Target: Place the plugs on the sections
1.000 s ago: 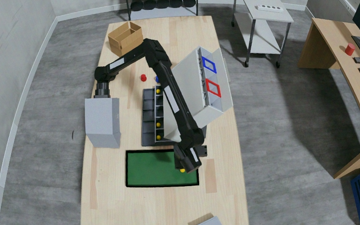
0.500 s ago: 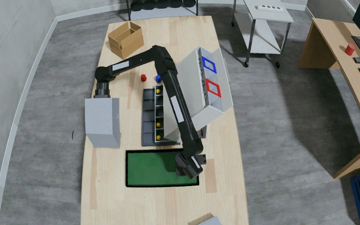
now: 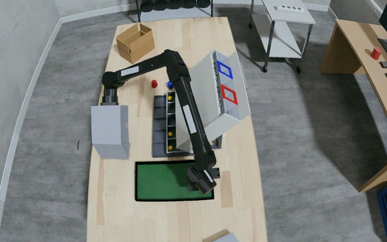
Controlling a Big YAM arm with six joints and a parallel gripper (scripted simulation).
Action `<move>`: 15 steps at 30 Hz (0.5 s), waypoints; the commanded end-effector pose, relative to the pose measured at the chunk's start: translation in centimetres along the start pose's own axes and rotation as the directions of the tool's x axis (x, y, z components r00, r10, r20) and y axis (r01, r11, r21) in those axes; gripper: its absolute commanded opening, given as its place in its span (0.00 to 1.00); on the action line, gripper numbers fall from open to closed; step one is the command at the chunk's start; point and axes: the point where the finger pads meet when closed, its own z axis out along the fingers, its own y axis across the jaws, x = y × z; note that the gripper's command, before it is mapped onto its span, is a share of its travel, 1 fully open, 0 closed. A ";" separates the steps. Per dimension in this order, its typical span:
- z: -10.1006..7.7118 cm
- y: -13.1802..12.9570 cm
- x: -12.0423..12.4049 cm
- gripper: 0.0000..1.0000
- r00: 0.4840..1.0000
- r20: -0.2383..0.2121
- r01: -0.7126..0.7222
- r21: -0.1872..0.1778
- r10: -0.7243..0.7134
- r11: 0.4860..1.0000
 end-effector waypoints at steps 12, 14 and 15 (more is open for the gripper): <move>0.6 -0.2 -1.2 0.80 1.000 0.008 -0.011 0.010 0.011 1.000; 0.9 -0.3 -1.2 0.80 1.000 0.005 -0.016 0.009 0.016 1.000; 1.1 -0.3 -1.2 0.80 1.000 0.004 -0.019 0.009 0.019 1.000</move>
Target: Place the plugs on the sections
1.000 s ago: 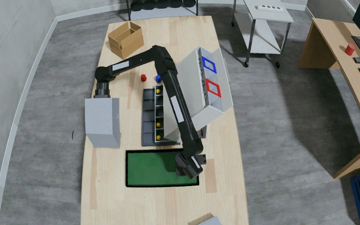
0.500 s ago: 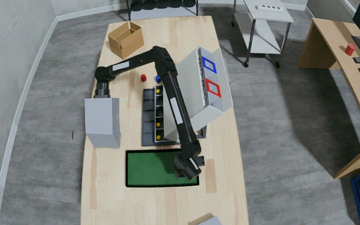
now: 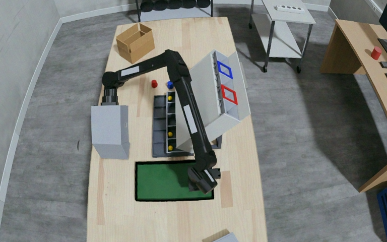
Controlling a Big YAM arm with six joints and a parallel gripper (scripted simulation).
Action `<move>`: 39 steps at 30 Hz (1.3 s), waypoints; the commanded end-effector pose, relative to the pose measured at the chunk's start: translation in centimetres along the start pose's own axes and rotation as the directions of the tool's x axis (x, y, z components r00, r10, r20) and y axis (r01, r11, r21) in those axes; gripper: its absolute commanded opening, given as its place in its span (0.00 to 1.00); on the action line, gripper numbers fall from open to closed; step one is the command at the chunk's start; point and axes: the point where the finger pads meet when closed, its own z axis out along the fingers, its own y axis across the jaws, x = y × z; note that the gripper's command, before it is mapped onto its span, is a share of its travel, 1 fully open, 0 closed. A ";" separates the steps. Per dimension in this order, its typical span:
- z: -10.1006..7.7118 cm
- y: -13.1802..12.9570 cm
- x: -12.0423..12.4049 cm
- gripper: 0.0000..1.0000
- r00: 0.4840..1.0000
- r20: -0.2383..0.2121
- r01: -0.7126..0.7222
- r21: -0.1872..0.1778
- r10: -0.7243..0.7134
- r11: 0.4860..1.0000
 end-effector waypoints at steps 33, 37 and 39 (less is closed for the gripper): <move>2.2 -0.4 -0.2 0.80 1.000 -0.004 -0.002 0.005 0.002 1.000; 2.3 -0.4 -0.2 0.80 1.000 -0.003 -0.001 0.005 0.001 1.000; 2.3 -0.5 -0.2 0.80 1.000 0.001 0.002 0.007 -0.002 1.000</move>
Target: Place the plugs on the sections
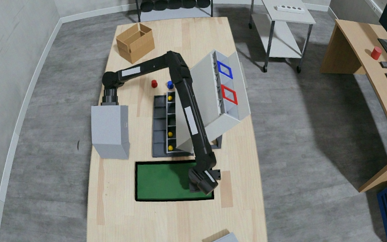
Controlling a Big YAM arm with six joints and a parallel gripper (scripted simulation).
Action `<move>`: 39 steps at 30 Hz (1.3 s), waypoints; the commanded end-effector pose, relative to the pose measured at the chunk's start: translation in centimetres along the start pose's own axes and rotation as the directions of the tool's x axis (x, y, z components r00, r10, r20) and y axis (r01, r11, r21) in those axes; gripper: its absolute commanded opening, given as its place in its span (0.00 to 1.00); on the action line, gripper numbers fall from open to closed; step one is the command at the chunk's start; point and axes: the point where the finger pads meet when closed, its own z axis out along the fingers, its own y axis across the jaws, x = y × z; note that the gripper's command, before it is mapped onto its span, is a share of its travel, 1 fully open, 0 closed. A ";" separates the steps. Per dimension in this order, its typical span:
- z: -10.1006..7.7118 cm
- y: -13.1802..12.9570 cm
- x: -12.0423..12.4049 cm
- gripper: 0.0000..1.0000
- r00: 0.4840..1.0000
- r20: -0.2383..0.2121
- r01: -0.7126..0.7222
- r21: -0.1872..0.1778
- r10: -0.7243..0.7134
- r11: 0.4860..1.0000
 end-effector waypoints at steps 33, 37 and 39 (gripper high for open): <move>0.2 -0.2 0.0 0.80 1.000 0.025 0.015 0.011 -0.016 1.000; 0.1 -0.2 -0.1 0.80 1.000 0.015 0.010 0.008 -0.010 1.000; 0.0 -0.2 -0.1 0.80 1.000 0.010 0.008 0.006 -0.008 1.000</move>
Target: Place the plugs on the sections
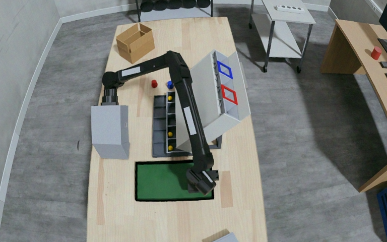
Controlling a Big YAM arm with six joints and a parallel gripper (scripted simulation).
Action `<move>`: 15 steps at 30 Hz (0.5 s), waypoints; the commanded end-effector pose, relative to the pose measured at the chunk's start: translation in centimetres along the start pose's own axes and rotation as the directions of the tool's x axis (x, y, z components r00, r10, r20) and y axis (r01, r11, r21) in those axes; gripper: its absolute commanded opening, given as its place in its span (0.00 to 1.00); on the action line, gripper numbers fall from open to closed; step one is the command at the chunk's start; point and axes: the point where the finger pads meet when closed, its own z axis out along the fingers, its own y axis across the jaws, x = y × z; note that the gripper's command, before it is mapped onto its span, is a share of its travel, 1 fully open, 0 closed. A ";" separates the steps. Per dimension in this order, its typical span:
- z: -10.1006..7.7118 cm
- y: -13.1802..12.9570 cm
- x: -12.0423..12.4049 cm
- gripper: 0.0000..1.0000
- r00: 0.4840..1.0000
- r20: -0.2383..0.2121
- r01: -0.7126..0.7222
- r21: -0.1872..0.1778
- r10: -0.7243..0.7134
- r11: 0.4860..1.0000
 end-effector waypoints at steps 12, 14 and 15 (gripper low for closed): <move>-0.6 0.1 -0.8 0.80 1.000 -0.020 -0.009 -0.001 0.009 1.000; -0.7 0.1 -0.8 0.80 1.000 -0.018 -0.010 0.000 0.010 1.000; -0.7 0.1 -0.9 0.80 1.000 -0.017 -0.010 0.000 0.010 1.000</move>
